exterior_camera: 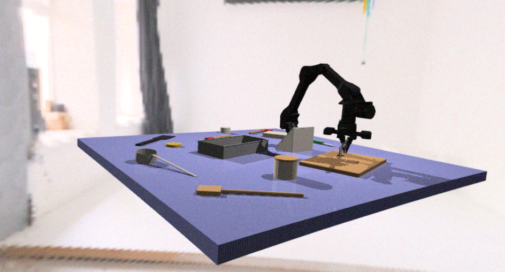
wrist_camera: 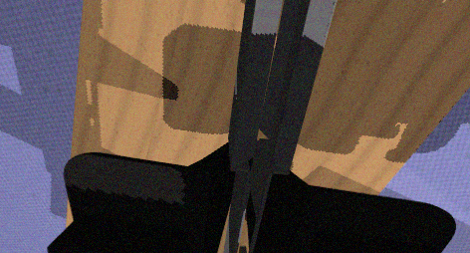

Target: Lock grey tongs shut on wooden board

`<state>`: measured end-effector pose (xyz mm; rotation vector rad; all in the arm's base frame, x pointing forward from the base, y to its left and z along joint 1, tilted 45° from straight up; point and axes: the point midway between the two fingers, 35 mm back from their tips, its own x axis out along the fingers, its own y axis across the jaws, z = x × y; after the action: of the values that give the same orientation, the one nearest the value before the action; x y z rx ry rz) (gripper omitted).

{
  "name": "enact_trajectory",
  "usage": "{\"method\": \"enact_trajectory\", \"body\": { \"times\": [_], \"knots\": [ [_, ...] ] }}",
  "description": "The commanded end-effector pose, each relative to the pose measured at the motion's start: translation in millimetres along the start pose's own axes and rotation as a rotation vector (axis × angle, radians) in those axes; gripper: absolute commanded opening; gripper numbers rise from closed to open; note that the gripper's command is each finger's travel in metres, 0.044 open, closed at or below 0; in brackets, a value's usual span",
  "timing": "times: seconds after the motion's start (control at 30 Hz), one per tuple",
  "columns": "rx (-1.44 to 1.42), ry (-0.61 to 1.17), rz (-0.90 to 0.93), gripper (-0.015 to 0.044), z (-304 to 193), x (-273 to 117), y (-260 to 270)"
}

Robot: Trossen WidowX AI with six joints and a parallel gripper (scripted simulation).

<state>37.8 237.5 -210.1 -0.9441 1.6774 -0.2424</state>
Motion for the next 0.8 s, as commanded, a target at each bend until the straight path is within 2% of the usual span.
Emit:
{"method": "enact_trajectory", "body": {
  "times": [0.0,0.7,0.77],
  "knots": [
    [0.0,0.0,0.0,-0.0124,0.0,0.0,0.0],
    [0.0,0.0,0.0,0.0427,0.0,0.0,0.0],
    [0.0,0.0,0.0,0.044,0.0,0.0,0.0]
  ]
}}
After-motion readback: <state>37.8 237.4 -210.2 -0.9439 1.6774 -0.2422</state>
